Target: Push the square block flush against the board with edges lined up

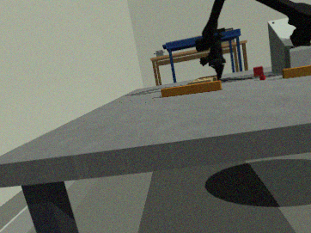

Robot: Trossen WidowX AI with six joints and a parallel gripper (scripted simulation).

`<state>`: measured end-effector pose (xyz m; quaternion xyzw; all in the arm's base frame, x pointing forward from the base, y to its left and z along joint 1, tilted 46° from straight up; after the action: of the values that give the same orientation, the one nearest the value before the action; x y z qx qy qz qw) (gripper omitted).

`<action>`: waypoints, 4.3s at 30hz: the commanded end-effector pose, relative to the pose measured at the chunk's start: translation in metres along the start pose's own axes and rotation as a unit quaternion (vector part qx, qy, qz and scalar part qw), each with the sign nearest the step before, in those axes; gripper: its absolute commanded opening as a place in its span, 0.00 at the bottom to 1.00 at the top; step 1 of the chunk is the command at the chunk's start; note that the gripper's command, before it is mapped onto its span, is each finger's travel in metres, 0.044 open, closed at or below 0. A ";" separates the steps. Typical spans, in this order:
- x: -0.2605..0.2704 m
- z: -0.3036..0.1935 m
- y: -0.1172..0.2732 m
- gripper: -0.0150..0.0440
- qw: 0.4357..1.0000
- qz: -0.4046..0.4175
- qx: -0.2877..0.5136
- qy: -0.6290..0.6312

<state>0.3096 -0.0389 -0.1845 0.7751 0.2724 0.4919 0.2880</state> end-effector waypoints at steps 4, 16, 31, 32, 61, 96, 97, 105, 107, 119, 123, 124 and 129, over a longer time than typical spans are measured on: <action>-0.002 -0.009 -0.003 0.25 1.000 0.002 0.003 -0.004; -0.005 -0.027 -0.003 0.25 1.000 0.002 0.004 -0.005; -0.008 -0.040 0.023 0.25 1.000 0.003 0.004 -0.007; -0.008 -0.041 0.039 0.25 1.000 0.002 0.004 -0.006; 0.077 0.009 0.060 0.25 0.957 -0.025 -0.004 0.288; 0.243 0.030 0.041 0.25 0.715 0.008 -0.002 0.699; 0.244 0.030 0.025 0.25 0.715 0.008 -0.002 0.699; 0.244 0.029 -0.002 0.25 0.715 0.009 -0.002 0.699; 0.243 0.029 -0.002 0.25 0.715 0.009 -0.002 0.699; 0.226 0.033 -0.002 0.25 0.715 0.008 -0.002 0.699; 0.220 0.034 -0.002 0.25 0.715 0.008 -0.002 0.699; 0.218 0.034 -0.002 0.25 0.715 0.008 -0.002 0.699; 0.210 0.035 -0.002 0.25 0.715 0.008 -0.001 0.699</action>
<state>0.4237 0.1086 -0.0617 0.2081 0.3856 0.8987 0.0172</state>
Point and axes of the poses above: the point midway between the two fingers, 35 mm back from their tips, its own y axis back along the fingers, its own x axis across the jaws, z = x × y, the point moved 2 cm from there along y, back along the fingers, and after that the axes turned 9 degrees about -y, right-handed, at the moved point
